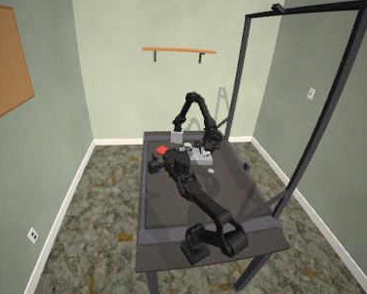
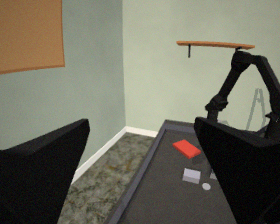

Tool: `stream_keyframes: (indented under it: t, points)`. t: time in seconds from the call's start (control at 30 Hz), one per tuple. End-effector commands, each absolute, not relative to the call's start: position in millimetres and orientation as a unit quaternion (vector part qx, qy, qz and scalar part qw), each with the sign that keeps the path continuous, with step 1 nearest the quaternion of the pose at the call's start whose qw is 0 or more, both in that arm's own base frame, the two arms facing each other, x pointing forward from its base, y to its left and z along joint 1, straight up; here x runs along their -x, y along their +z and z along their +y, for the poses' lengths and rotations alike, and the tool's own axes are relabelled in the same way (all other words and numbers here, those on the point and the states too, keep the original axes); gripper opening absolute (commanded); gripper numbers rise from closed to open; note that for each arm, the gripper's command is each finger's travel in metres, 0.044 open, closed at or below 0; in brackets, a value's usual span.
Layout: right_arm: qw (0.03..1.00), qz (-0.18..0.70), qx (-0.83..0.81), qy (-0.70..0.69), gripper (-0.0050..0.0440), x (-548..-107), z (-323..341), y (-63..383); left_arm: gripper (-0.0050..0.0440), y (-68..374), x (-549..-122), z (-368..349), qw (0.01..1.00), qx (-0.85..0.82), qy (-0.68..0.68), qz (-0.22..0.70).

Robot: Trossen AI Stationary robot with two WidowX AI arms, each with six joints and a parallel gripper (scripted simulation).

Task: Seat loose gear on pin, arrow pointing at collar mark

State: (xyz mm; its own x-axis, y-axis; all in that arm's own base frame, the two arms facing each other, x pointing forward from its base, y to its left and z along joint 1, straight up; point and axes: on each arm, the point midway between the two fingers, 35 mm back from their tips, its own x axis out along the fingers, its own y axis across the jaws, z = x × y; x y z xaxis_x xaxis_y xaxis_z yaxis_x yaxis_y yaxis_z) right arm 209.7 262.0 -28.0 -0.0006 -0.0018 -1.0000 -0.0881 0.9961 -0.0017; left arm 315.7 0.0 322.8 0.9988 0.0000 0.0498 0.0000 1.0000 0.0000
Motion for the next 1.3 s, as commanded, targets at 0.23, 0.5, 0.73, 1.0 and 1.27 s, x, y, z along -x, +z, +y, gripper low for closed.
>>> stream_keyframes:
  t: [0.23,0.5,0.73,1.0,1.27]
  points:
    - [0.708,0.705,0.027,0.034,0.0000,-211.3,264.5,-24.3,0.0400,331.6,-314.0,0.0,0.999,0.000,0.000,-0.036]
    - [0.708,0.705,0.027,0.034,0.0000,-211.3,264.5,-24.3,0.0400,331.6,-314.0,0.0,0.999,0.000,0.000,-0.036]
    - [0.708,0.704,0.026,0.034,0.0000,-211.2,264.5,-13.9,0.0400,331.6,-314.0,0.0,0.999,0.000,0.000,-0.036]
    - [0.710,0.703,0.024,0.035,0.0000,-211.8,265.4,-3.4,0.0400,331.6,-314.0,0.0,0.999,0.000,0.000,-0.036]
    - [0.714,0.699,0.019,0.040,0.0000,-213.7,268.1,13.5,0.0400,331.6,-314.0,0.0,0.999,0.000,0.000,-0.036]
